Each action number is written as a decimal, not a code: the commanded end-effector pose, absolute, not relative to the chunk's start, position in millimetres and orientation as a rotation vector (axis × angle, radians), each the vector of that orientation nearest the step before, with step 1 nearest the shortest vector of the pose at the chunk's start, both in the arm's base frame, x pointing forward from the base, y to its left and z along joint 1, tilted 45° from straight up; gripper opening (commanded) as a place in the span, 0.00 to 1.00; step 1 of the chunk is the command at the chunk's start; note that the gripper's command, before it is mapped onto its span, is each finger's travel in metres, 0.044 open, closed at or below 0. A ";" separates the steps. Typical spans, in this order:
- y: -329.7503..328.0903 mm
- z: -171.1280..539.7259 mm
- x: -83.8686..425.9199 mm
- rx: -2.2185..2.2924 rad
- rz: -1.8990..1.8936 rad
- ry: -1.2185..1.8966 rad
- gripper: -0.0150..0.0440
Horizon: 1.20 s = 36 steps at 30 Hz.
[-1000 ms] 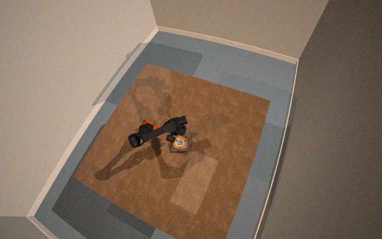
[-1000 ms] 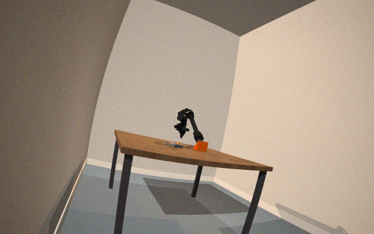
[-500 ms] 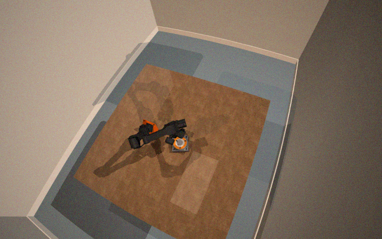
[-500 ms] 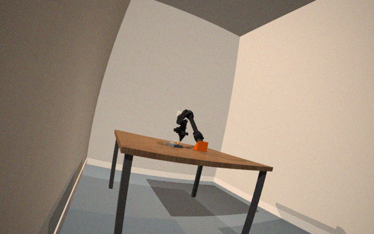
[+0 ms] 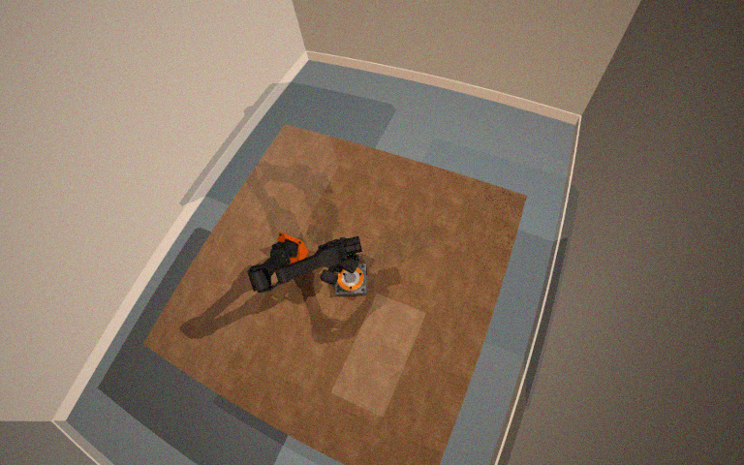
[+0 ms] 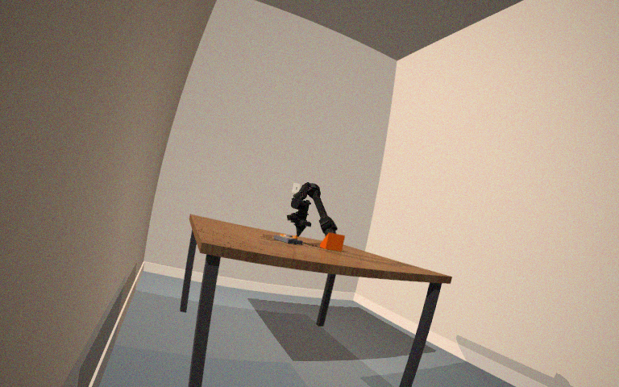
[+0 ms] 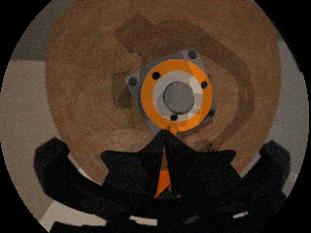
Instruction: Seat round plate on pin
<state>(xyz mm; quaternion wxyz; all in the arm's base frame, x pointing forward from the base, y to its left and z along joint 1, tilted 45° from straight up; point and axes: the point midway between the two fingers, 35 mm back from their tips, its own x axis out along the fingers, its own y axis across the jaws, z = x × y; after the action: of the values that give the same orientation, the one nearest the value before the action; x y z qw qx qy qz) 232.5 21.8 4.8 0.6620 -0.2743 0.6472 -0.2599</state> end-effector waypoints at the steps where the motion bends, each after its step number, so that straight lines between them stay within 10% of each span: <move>1: 17.8 8.0 230.5 -0.629 -0.587 1.461 0.25; 36: 5.5 29.1 230.1 -0.629 -0.587 1.461 0.25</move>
<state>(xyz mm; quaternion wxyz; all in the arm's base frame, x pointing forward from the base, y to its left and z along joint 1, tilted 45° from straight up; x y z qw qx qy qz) 228.8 2.4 25.3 0.6599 -0.2769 0.6483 -0.2599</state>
